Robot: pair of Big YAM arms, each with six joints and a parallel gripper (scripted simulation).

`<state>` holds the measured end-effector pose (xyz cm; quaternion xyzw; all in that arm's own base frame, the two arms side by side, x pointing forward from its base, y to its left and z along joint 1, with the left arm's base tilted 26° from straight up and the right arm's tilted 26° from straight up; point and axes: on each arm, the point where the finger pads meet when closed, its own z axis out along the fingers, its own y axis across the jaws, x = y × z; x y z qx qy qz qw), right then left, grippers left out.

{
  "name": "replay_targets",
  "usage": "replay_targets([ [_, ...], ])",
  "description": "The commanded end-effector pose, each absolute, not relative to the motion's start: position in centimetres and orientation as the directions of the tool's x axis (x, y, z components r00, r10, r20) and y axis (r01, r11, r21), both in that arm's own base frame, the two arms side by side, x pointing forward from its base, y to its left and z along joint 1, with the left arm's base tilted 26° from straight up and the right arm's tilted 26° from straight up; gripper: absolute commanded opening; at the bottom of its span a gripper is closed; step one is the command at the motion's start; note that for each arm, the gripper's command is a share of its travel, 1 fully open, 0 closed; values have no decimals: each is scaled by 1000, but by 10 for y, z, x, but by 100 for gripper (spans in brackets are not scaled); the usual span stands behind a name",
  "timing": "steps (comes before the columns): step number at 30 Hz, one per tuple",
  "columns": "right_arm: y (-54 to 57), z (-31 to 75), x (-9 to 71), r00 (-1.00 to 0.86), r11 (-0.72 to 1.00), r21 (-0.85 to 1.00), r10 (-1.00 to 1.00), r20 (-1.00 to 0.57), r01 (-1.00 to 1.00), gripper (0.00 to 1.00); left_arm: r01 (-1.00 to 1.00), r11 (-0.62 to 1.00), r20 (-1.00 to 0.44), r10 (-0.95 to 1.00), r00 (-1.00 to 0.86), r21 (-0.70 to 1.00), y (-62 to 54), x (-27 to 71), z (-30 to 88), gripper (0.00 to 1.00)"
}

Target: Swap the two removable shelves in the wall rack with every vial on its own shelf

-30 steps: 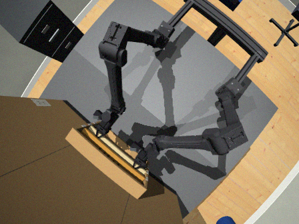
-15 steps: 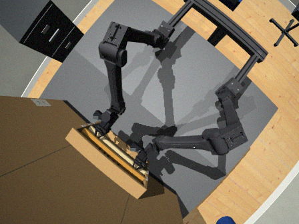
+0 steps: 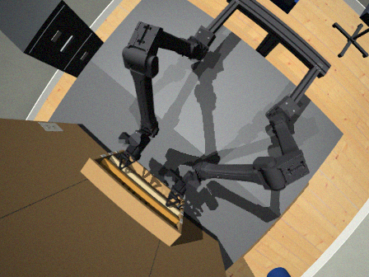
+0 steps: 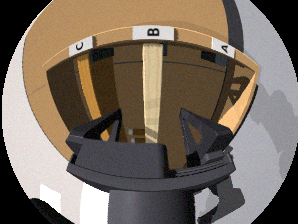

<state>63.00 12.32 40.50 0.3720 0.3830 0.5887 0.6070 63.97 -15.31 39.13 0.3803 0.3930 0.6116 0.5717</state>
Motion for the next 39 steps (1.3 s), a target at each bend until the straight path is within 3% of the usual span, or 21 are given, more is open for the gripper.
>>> replay_targets([
  [1, 127, 422, 597, 8, 22, 879, 1000, -20, -476, 84, -475, -17, -9, 999, -52, 880, -156, 607, 424, 84],
  [12, 120, 408, 599, 14, 8, 886, 1000, -2, -464, 84, -461, -5, -7, 1000, -23, 888, -152, 598, 411, 84],
  [39, 120, 406, 602, 15, 14, 889, 1000, -8, -457, 84, -470, -7, 241, 866, 438, 882, -198, 585, 441, 84],
])
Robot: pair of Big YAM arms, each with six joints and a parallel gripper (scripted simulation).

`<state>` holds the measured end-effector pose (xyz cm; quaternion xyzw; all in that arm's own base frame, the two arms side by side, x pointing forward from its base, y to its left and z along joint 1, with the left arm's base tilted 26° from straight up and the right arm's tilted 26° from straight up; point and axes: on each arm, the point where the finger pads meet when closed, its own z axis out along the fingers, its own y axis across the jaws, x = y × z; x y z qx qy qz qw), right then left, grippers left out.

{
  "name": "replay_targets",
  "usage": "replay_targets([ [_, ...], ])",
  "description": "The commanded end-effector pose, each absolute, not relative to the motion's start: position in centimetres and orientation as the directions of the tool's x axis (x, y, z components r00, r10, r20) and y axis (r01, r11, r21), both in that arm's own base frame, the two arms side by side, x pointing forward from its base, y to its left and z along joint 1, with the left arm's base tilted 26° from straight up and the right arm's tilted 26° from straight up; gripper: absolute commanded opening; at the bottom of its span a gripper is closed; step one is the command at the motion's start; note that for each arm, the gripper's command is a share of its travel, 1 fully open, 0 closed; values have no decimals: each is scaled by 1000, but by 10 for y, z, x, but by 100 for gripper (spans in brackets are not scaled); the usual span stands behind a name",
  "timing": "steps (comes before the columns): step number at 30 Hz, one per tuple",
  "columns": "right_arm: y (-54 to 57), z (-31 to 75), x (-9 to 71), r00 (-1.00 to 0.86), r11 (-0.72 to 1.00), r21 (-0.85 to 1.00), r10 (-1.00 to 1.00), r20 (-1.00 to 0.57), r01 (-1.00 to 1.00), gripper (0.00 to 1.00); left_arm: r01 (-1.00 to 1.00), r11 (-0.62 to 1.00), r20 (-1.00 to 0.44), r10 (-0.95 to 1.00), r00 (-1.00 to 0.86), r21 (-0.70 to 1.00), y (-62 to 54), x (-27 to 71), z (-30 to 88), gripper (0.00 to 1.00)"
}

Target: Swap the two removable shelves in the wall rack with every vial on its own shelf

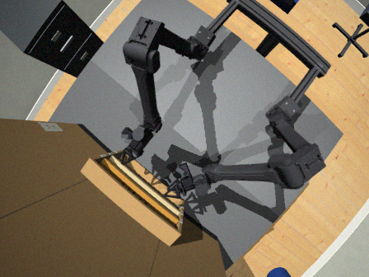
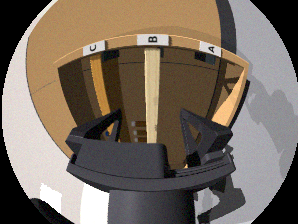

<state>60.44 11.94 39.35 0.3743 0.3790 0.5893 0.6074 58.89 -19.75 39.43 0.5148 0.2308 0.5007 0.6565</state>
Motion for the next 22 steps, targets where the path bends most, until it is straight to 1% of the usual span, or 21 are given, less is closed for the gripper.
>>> replay_targets([
  [1, 120, 406, 602, 15, 14, 889, 1000, -8, -457, 84, -470, -8, 246, 859, 448, 883, -199, 585, 441, 84],
  [8, 120, 406, 602, 15, 14, 889, 1000, -8, -457, 84, -473, -1, 257, 841, 477, 881, -210, 580, 442, 84],
  [22, 120, 406, 602, 15, 14, 889, 1000, -8, -457, 84, -464, -6, 256, 841, 477, 886, -210, 584, 435, 84],
])
